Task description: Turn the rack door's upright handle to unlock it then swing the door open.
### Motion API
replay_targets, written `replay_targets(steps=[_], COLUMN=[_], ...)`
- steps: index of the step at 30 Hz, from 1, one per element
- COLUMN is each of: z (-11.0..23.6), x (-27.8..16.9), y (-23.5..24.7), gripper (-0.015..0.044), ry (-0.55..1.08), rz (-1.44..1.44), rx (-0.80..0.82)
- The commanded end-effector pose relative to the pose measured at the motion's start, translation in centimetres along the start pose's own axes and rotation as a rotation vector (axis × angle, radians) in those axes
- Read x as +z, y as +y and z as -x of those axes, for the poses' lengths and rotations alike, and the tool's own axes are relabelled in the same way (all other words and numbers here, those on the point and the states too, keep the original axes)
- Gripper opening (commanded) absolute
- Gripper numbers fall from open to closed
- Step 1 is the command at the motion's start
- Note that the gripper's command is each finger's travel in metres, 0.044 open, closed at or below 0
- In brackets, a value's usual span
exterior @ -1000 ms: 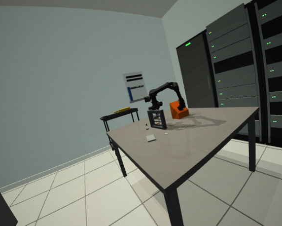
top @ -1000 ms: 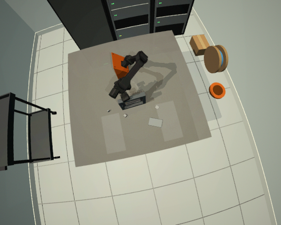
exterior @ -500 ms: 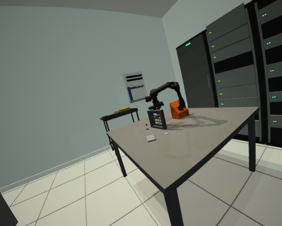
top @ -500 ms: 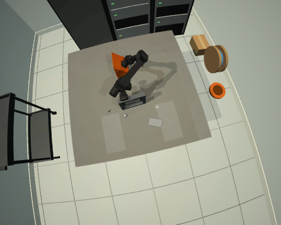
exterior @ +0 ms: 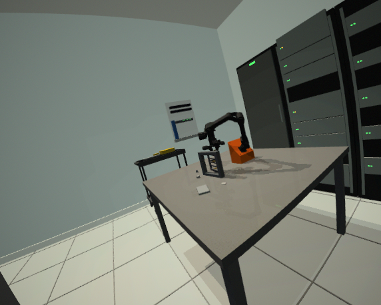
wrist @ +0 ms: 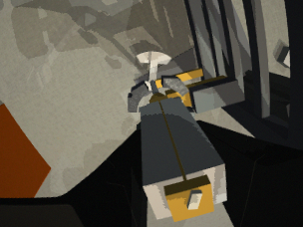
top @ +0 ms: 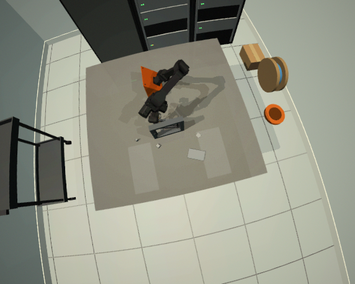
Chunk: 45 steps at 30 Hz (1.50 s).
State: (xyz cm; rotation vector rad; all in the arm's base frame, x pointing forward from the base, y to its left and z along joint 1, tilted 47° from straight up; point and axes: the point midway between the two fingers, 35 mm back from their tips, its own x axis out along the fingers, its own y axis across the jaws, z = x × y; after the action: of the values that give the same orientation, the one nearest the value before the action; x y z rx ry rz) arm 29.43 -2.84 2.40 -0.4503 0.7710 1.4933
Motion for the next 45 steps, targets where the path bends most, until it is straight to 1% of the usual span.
replay_targets(steps=[1, 21, 45], z=[0.0, -0.1, -0.1], x=[0.3, 2.4, 6.8], y=[0.8, 5.6, 9.8], gripper=[0.0024, 0.0024, 0.0024], ry=[-0.003, -0.004, -0.005], rz=[-0.087, -0.448, -0.851], rx=[-0.004, -0.001, 0.003])
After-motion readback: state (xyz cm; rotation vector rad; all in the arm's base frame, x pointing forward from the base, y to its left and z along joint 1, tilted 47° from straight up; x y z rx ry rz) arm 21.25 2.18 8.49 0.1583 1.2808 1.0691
